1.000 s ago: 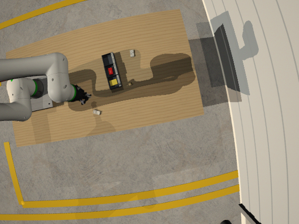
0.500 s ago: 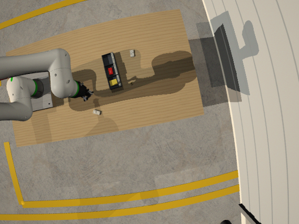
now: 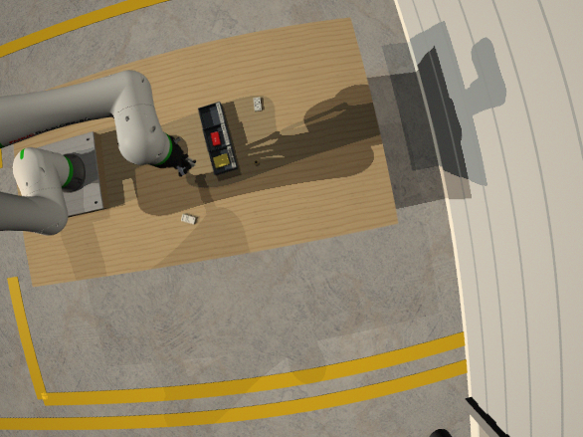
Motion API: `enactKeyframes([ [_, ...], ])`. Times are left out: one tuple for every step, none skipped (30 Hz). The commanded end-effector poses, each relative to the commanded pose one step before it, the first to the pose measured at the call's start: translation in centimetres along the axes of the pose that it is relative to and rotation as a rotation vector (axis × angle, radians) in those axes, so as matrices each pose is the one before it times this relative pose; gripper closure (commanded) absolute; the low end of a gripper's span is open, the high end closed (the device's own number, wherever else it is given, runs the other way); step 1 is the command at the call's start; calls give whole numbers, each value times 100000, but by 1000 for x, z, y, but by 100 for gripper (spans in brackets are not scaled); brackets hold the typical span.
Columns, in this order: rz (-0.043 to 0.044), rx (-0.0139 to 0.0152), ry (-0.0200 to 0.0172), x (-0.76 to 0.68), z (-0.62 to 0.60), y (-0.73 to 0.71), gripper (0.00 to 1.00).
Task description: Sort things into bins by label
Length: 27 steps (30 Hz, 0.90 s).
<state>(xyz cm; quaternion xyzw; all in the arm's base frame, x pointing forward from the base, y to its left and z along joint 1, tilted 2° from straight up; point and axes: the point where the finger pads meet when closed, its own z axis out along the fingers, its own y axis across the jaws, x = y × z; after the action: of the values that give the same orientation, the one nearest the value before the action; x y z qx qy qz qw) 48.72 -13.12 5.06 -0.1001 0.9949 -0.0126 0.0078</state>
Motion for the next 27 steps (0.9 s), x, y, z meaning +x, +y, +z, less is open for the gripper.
enactKeyframes([
  [49, 24, 39, -2026, -11, 831, 88],
  [0, 0, 0, -550, 0, 240, 88],
  [0, 0, 0, -550, 0, 240, 88],
  [0, 0, 0, -550, 0, 240, 88],
  [0, 0, 0, -312, 0, 136, 88],
  [0, 0, 0, 0, 0, 0, 88],
  [-5000, 0, 0, -550, 0, 240, 88],
  [-5000, 0, 0, -561, 0, 213, 88],
  [-5000, 0, 0, -571, 0, 184, 88],
  [-2940, 12, -15, -579, 0, 156, 88],
  [0, 0, 0, 0, 0, 0, 88],
  [0, 0, 0, 0, 0, 0, 88],
  [-7060, -12, 14, -584, 0, 138, 88],
  [-4386, 26, -7, -592, 0, 97, 88],
  [-2746, 96, -19, -596, 0, 71, 88],
  [-3023, 78, -9, -598, 0, 55, 88],
  [-3196, 71, -8, -599, 0, 36, 88],
  [-3260, 75, -12, -600, 0, 17, 88],
  [-3276, 79, -17, -600, 0, -2, 88],
  [-3276, 83, -21, -600, 0, -22, 88],
  [-3273, 86, -23, -599, 0, -42, 88],
  [-3270, 89, -24, -199, 0, -20, 88],
  [-3258, 92, -26, 0, 0, 0, 88],
  [-3225, 92, -22, 0, 0, 0, 88],
  [-3186, 84, -8, 0, 0, 0, 88],
  [-3160, 72, 7, 0, 0, 0, 88],
  [-3142, 63, 18, 0, 0, 0, 88],
])
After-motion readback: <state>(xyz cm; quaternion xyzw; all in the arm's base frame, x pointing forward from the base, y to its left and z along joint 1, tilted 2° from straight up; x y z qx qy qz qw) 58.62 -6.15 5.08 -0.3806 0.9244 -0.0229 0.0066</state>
